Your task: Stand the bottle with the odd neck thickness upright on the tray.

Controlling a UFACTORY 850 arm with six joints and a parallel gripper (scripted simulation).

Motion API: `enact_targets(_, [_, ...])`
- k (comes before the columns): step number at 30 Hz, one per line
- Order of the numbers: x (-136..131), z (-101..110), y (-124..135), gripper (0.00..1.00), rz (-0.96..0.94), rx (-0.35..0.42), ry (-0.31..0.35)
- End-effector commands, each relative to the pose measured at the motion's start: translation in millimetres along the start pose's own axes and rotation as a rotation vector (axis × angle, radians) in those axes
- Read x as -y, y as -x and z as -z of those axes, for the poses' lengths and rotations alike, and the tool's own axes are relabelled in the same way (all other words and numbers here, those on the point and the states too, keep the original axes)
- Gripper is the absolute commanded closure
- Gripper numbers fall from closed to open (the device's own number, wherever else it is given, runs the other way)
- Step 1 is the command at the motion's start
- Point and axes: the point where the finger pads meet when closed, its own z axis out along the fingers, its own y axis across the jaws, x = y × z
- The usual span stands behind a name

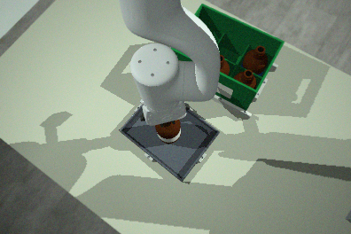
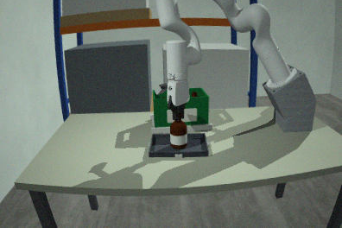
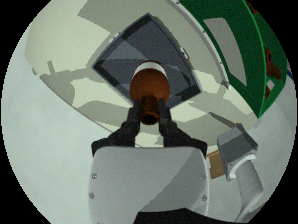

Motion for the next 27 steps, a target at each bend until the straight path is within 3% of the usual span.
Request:
enact_targets(1, [0.6,0.4,-0.3,1.00,0.000,-0.001,-0.001])
enact_targets(2, [0.6,0.4,-0.3,0.00,0.000,-0.001,-0.001])
enact_targets(27, [0.6,0.4,-0.3,0.00,0.000,-0.001,-0.001])
